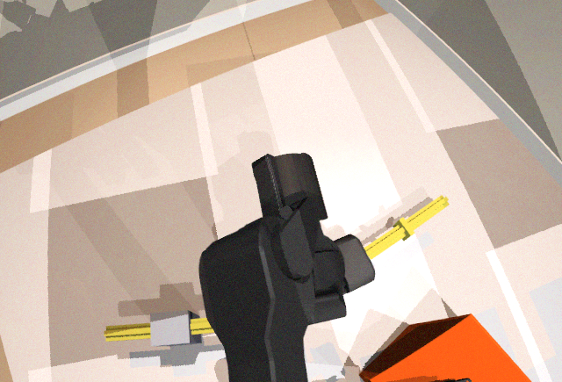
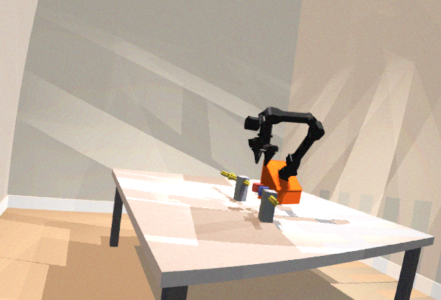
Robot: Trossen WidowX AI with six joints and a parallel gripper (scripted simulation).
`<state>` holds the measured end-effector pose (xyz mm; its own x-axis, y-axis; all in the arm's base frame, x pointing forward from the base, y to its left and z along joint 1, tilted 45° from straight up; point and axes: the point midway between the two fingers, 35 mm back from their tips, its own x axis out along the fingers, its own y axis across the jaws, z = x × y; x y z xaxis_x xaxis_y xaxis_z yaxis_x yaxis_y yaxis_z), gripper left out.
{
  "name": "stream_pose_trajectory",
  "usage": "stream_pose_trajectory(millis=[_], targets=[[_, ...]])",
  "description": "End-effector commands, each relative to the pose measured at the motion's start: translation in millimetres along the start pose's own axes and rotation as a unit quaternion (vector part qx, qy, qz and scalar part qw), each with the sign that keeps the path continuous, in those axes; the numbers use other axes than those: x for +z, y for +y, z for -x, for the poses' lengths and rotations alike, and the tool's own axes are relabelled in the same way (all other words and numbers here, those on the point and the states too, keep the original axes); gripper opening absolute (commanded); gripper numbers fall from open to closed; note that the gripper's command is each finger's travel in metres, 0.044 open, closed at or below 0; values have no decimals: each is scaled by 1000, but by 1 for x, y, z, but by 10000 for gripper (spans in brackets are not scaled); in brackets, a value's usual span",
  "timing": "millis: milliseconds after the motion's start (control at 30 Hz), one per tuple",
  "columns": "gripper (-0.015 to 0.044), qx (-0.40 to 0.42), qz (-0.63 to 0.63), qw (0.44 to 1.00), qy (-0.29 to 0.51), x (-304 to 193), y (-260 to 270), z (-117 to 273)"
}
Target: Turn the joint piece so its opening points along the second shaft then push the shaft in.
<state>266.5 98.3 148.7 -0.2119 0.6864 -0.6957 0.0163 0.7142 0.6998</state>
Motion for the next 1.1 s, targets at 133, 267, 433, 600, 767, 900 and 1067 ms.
stream_pose_trajectory(millis=[133,267,433,600,767,900,1067], targets=[[440,-11,69,998,1,-3,2,13],[440,-12,69,998,1,1,-24,3],[440,-12,69,998,1,1,-85,-21],[440,-12,69,998,1,1,-85,-21],[440,-11,18,1000,1,1,-85,-22],[440,-10,-41,999,0,1,-85,-24],[440,-8,-114,993,-1,1,-85,-26]])
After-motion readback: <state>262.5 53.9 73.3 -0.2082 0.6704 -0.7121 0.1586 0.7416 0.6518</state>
